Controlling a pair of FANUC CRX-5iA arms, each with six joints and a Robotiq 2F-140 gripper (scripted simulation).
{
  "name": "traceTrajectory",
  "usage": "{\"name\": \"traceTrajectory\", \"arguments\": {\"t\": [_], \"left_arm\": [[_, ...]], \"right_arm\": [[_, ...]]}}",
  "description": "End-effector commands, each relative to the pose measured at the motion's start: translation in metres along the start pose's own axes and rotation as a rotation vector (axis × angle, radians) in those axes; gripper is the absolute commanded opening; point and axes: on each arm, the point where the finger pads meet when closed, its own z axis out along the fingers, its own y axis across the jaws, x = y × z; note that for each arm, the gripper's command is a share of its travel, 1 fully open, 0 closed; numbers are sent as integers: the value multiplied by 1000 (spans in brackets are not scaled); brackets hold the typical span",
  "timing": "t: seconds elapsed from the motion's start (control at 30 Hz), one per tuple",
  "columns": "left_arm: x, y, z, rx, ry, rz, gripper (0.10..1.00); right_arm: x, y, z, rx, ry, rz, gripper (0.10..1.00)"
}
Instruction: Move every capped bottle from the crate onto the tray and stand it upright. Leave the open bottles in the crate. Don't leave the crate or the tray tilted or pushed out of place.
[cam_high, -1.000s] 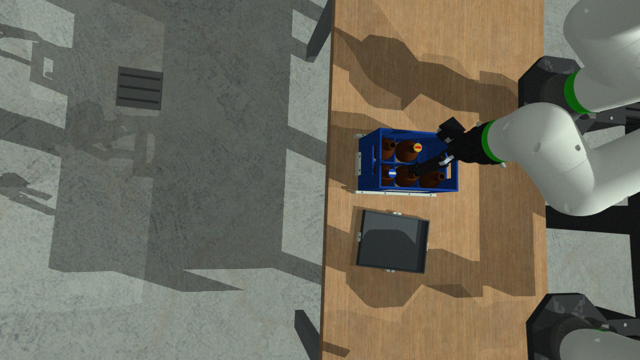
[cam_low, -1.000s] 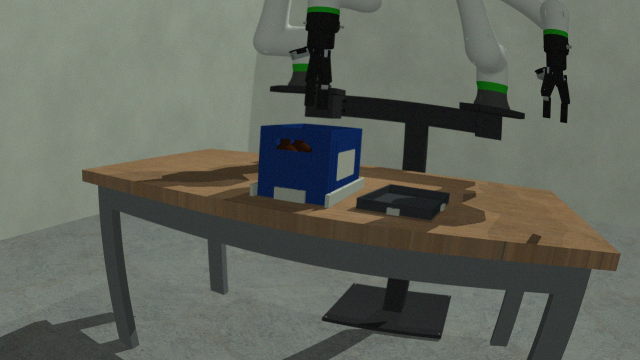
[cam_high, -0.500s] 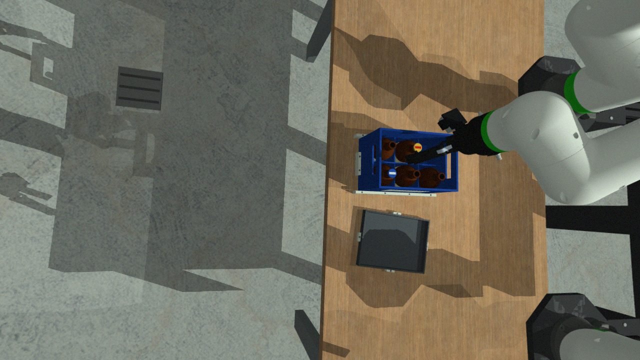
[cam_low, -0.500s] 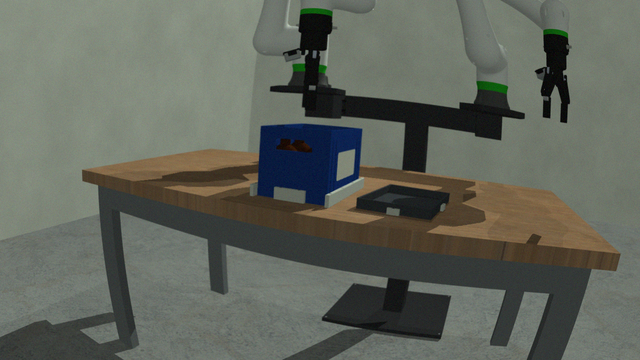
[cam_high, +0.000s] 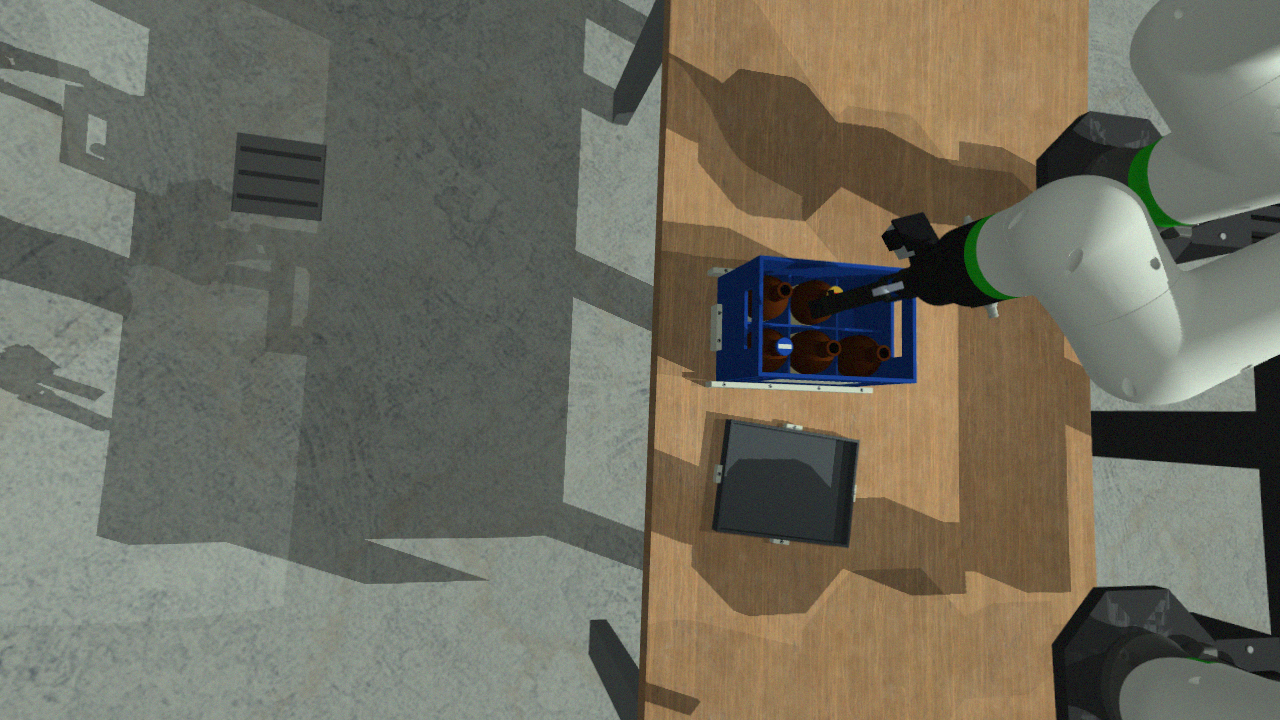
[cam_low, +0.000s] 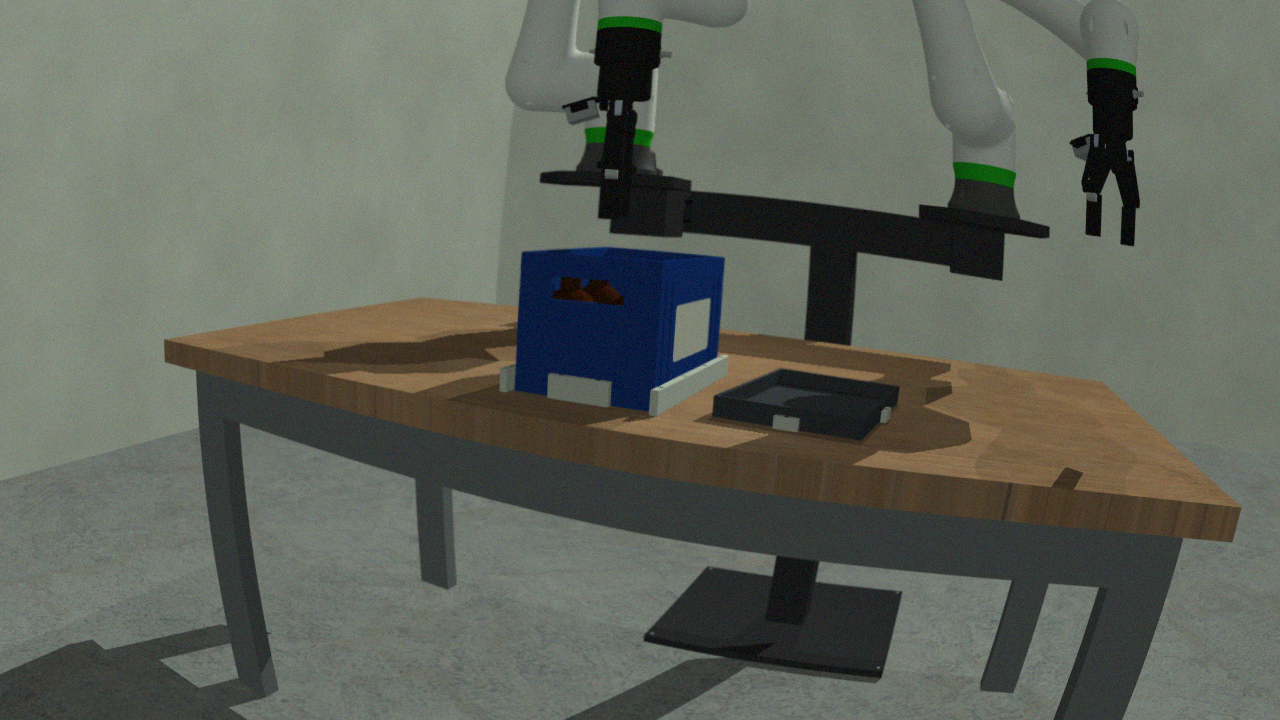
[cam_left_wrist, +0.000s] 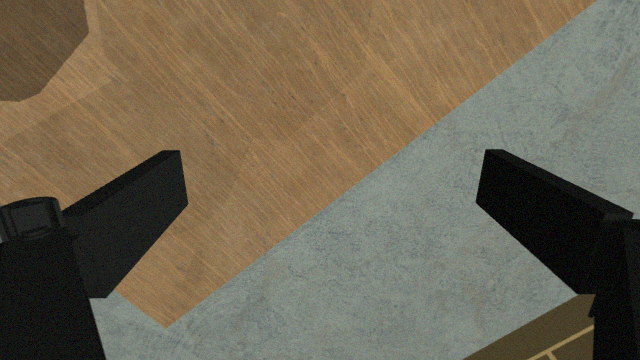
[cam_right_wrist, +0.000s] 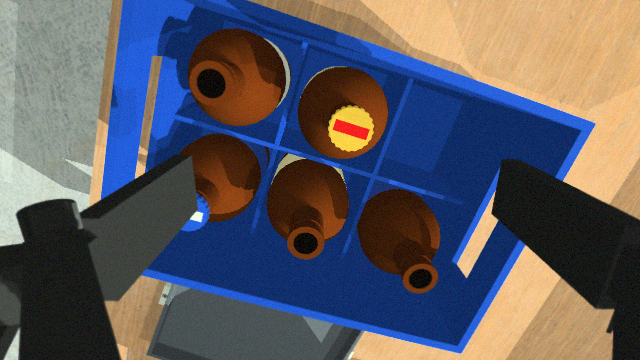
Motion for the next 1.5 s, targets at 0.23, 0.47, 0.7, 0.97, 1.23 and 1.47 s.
{"name": "traceTrajectory", "arguments": {"t": [0.23, 0.47, 0.7, 0.97, 1.23, 1.47], "left_arm": [[-1, 0, 0, 0, -1, 0, 1000], [-1, 0, 0, 0, -1, 0, 1000], [-1, 0, 0, 0, -1, 0, 1000], [-1, 0, 0, 0, -1, 0, 1000], [-1, 0, 0, 0, -1, 0, 1000], [-1, 0, 0, 0, -1, 0, 1000]], "right_arm": [[0, -1, -1, 8, -2, 76, 1000], [0, -1, -1, 16, -4, 166, 1000], [0, -1, -1, 20, -5, 210, 1000], [-1, -1, -1, 25, -6, 268, 1000], [-1, -1, -1, 26, -7, 278, 1000], [-1, -1, -1, 26, -7, 278, 1000]]}}
